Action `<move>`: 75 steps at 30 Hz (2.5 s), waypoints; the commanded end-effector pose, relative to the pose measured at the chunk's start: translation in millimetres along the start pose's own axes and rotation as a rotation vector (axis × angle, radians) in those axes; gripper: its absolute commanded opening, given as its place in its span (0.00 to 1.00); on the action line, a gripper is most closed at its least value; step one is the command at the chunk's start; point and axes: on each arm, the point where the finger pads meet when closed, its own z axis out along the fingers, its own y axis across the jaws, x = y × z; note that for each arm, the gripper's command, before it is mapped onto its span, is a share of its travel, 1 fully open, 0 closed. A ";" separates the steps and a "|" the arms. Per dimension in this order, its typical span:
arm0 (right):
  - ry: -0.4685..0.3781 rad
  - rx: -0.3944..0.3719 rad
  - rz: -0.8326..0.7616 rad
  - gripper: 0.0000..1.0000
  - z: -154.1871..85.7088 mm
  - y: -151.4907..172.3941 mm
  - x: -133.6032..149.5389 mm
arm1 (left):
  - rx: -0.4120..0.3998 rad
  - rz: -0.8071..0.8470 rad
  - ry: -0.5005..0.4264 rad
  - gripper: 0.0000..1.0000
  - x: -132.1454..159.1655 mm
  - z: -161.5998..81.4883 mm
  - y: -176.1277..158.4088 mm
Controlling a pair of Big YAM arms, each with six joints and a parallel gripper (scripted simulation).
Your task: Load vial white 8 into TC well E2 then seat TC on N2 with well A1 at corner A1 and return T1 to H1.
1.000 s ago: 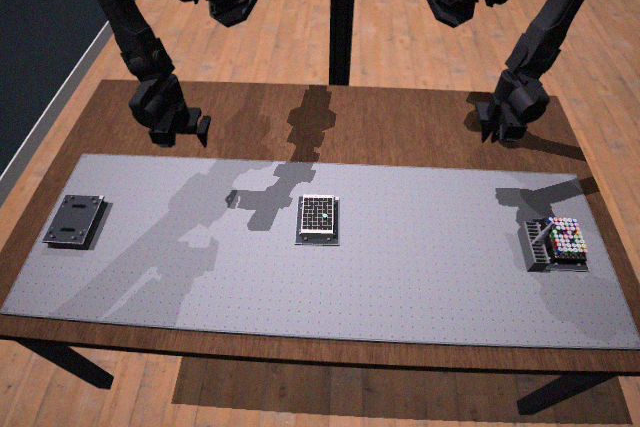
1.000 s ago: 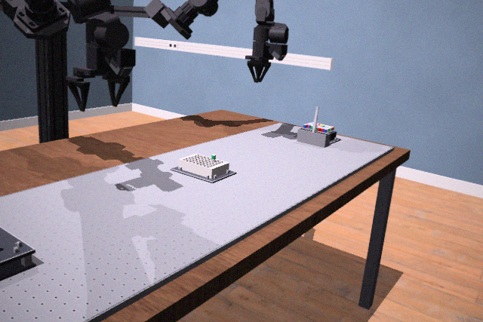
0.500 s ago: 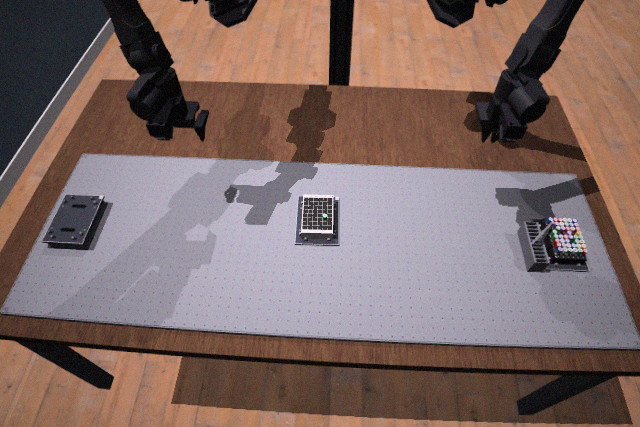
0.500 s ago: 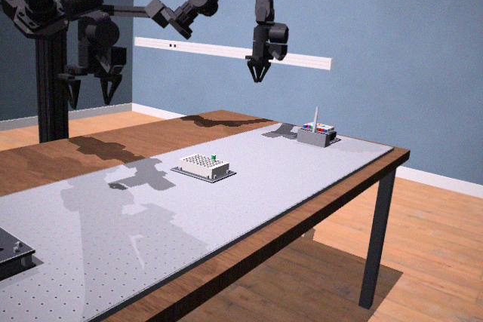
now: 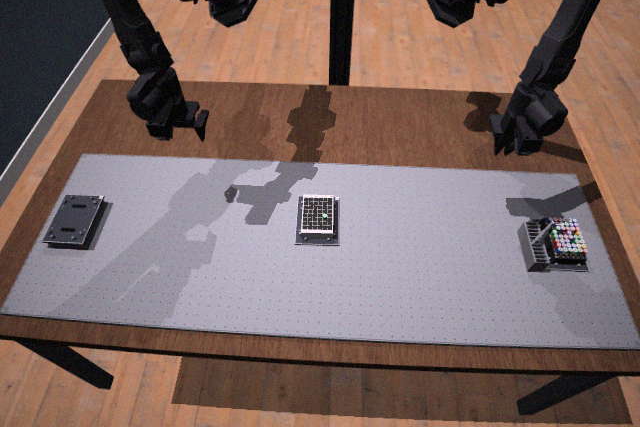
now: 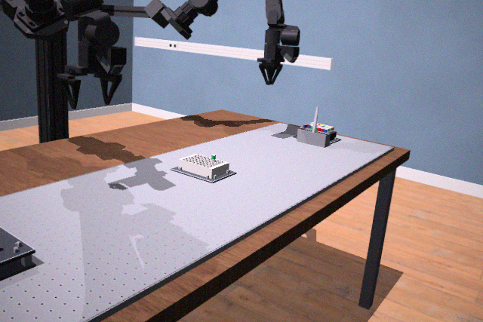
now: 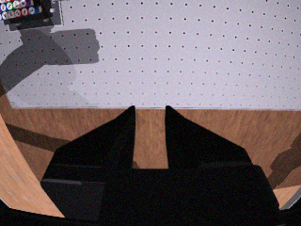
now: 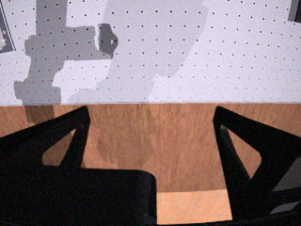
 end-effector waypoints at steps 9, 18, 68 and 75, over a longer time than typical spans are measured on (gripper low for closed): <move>-0.016 -0.001 -0.010 1.00 -2.5 -0.1 -6.1 | -0.001 0.016 0.027 0.24 -29.5 19.6 30.9; -0.016 -0.001 -0.010 1.00 -2.5 -0.1 -6.1 | -0.001 0.016 0.026 0.24 -50.6 26.7 49.2; -0.016 -0.001 -0.010 1.00 -2.5 -0.1 -6.1 | 0.004 0.023 0.012 0.24 -152.1 61.2 121.2; -0.016 -0.001 -0.010 1.00 -2.5 -0.1 -6.1 | 0.007 0.019 0.024 0.24 -143.7 63.9 118.1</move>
